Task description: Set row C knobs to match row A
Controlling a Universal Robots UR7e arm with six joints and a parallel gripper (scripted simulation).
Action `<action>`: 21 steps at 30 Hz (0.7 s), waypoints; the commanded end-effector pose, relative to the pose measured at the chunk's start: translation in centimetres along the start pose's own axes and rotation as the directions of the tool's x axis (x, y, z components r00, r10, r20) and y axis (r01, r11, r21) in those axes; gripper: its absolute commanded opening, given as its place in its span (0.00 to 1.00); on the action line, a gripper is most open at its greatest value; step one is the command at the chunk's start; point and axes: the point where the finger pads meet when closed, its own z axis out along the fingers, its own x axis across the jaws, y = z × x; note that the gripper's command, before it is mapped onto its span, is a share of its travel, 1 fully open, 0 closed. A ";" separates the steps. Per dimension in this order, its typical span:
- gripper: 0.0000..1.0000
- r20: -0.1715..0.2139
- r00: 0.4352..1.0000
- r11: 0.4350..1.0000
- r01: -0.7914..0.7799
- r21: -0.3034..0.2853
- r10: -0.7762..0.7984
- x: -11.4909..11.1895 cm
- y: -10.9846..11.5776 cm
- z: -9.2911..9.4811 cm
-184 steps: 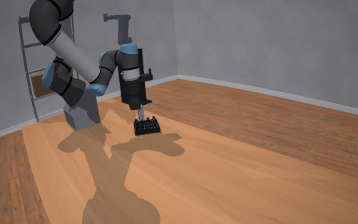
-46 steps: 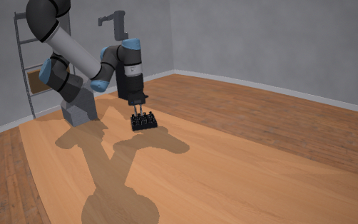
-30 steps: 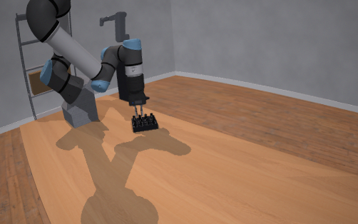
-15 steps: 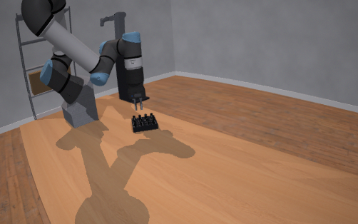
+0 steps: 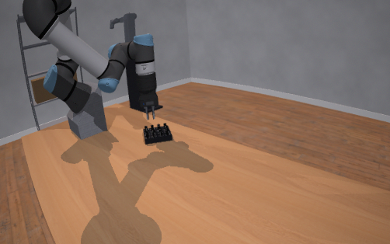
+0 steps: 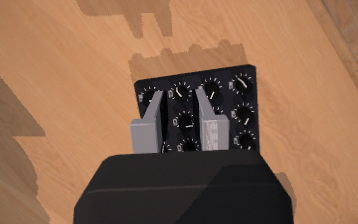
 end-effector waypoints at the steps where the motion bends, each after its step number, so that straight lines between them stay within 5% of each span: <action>1: 0.46 -0.004 1.000 1.000 -0.016 -0.002 0.016 0.2 0.1 -0.2; 21: 0.46 -0.002 0.937 0.937 -0.350 0.000 0.350 0.3 0.4 -0.6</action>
